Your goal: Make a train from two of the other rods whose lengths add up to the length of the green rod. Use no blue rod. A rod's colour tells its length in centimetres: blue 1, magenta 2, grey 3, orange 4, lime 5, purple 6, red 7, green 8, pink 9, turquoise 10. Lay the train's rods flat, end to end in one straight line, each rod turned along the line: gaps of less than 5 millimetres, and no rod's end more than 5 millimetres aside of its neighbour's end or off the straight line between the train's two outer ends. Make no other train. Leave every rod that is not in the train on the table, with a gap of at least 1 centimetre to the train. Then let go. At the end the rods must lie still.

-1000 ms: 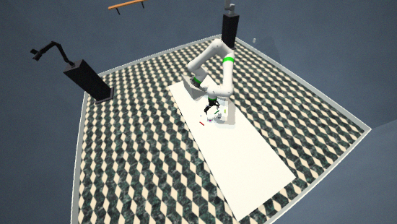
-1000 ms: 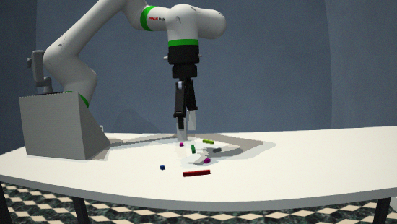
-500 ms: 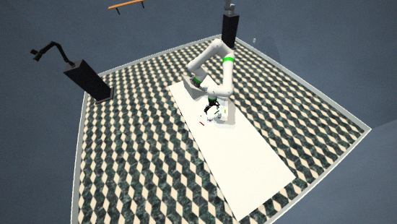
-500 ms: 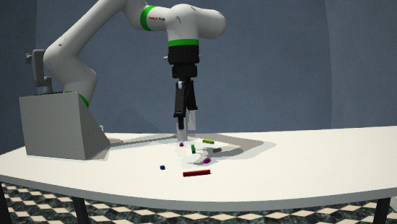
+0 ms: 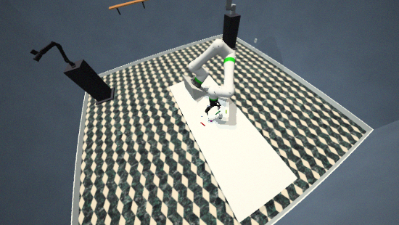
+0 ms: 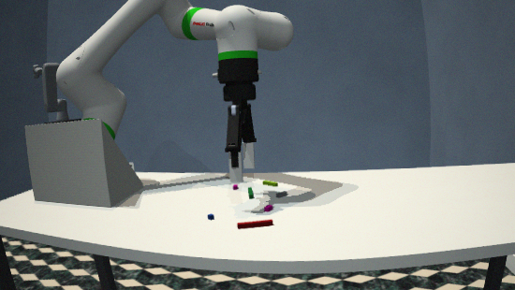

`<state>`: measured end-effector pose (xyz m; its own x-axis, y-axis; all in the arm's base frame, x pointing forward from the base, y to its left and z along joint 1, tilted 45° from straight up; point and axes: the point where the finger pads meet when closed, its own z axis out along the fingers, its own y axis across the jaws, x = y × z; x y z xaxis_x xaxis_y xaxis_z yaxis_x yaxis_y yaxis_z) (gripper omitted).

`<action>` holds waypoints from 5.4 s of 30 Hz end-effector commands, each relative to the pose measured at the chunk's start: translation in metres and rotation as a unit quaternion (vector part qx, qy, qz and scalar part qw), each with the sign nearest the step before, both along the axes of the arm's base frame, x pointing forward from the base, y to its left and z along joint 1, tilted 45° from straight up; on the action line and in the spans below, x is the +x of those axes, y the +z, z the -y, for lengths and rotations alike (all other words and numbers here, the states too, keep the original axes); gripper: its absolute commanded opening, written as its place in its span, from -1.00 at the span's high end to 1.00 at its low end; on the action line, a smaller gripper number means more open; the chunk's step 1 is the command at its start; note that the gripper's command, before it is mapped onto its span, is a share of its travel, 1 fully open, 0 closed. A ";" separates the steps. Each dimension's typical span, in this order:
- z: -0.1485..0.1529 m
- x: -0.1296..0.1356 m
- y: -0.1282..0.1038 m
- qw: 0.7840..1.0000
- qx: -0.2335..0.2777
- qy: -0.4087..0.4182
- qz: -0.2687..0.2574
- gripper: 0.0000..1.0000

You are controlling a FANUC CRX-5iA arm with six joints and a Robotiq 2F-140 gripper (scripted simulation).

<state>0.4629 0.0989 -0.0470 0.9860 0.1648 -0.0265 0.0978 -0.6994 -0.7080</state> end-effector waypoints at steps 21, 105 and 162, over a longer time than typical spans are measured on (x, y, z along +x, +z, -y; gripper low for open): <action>-0.025 -0.002 0.026 0.984 0.023 0.126 0.124 -1.00; -0.056 -0.008 0.056 0.924 0.052 0.270 0.266 -1.00; -0.051 0.018 0.057 0.999 -0.004 -0.024 -0.023 -1.00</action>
